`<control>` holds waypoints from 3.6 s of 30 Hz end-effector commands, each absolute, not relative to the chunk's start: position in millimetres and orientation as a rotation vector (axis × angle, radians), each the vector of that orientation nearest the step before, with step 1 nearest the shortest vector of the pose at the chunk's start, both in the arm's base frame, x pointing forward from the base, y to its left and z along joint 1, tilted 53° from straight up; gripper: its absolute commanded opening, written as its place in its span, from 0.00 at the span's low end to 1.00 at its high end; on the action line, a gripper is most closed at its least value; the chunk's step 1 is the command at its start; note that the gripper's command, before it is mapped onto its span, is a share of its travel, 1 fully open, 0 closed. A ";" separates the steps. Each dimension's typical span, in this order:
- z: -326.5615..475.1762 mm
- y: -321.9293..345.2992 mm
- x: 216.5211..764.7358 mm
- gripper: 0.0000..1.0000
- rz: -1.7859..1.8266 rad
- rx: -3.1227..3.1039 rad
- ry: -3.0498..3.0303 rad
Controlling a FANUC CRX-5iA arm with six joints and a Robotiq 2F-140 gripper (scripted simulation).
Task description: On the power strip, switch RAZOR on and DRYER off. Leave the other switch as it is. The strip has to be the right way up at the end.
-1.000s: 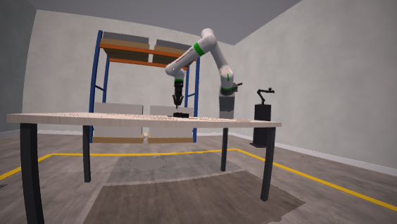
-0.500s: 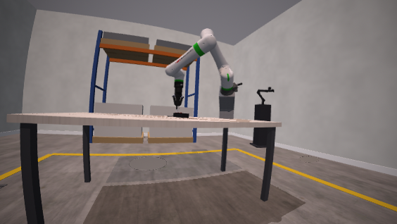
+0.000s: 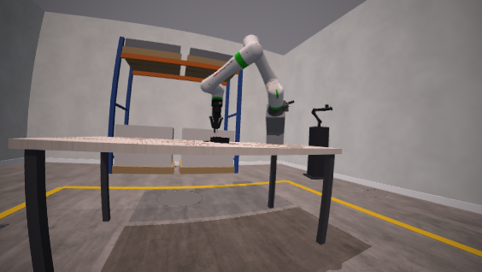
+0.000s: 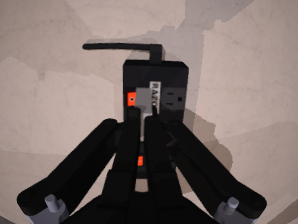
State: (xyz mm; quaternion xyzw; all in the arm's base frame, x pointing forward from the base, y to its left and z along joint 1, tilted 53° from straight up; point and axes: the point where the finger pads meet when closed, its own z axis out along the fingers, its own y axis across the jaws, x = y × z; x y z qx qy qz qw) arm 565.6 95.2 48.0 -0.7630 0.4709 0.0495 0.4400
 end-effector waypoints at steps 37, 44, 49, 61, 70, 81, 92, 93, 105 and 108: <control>72.0 67.0 552.5 0.00 0.123 -1.894 1.170; 72.0 67.0 552.5 0.00 0.123 -1.894 1.170; 72.0 67.0 552.5 0.00 0.123 -1.894 1.170; 112.7 90.6 534.1 0.00 0.123 -1.894 1.170; 112.7 90.6 534.1 0.00 0.123 -1.894 1.170; 112.7 90.6 534.1 0.00 0.123 -1.894 1.170; 112.7 90.6 534.1 0.00 0.123 -1.894 1.170; 112.7 90.6 534.1 0.00 0.123 -1.894 1.170; 112.0 91.4 534.5 0.00 0.123 -1.894 1.170; 111.2 92.4 535.0 0.00 0.123 -1.894 1.170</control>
